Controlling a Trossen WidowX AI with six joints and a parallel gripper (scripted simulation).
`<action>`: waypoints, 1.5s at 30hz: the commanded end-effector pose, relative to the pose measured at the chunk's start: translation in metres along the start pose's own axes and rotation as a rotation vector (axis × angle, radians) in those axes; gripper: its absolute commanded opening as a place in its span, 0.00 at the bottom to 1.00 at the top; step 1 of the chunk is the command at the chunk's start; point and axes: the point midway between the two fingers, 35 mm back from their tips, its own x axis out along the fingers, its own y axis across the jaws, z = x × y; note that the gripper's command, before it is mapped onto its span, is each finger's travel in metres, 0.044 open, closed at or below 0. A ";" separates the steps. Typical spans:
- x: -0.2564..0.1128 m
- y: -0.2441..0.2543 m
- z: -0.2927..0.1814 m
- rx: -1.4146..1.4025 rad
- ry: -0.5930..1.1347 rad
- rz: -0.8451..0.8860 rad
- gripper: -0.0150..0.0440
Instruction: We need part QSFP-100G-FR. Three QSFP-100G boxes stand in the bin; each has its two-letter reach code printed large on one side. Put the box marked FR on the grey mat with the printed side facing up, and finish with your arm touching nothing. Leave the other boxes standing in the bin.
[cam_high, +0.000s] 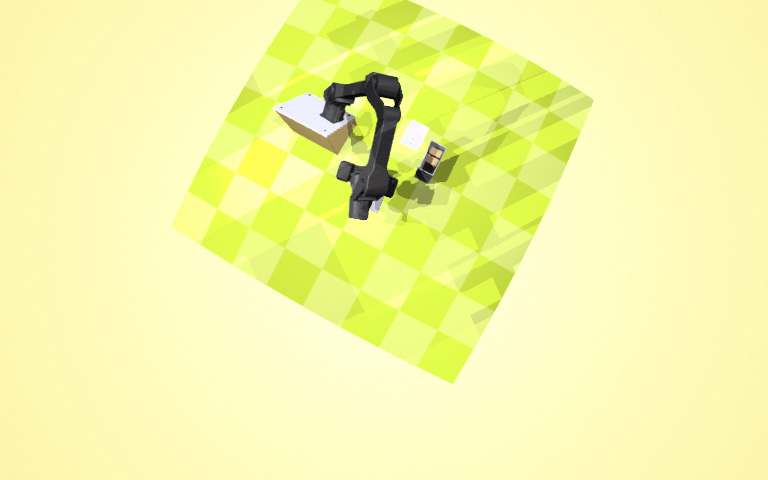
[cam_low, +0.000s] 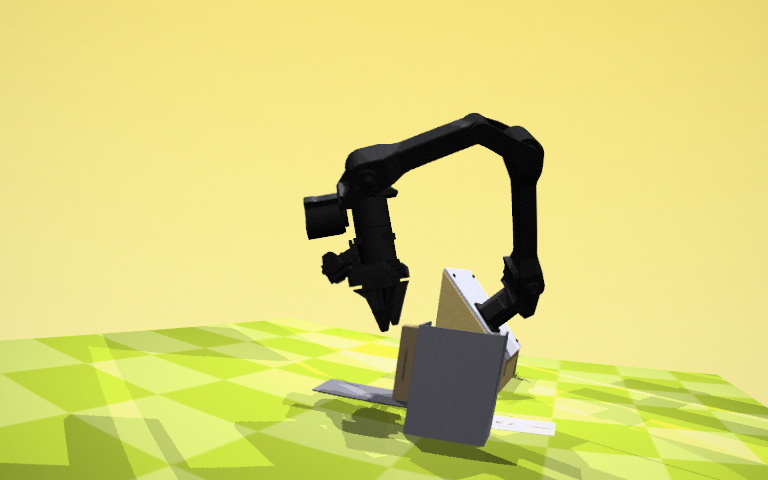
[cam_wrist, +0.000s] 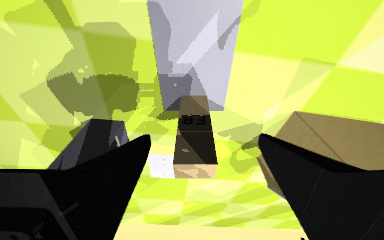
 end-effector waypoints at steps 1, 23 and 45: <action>-0.006 -0.002 0.004 -0.001 0.004 -0.005 1.00; -0.036 -0.003 0.006 0.000 0.003 -0.005 1.00; -0.046 -0.001 -0.003 -0.274 -0.024 -0.009 0.65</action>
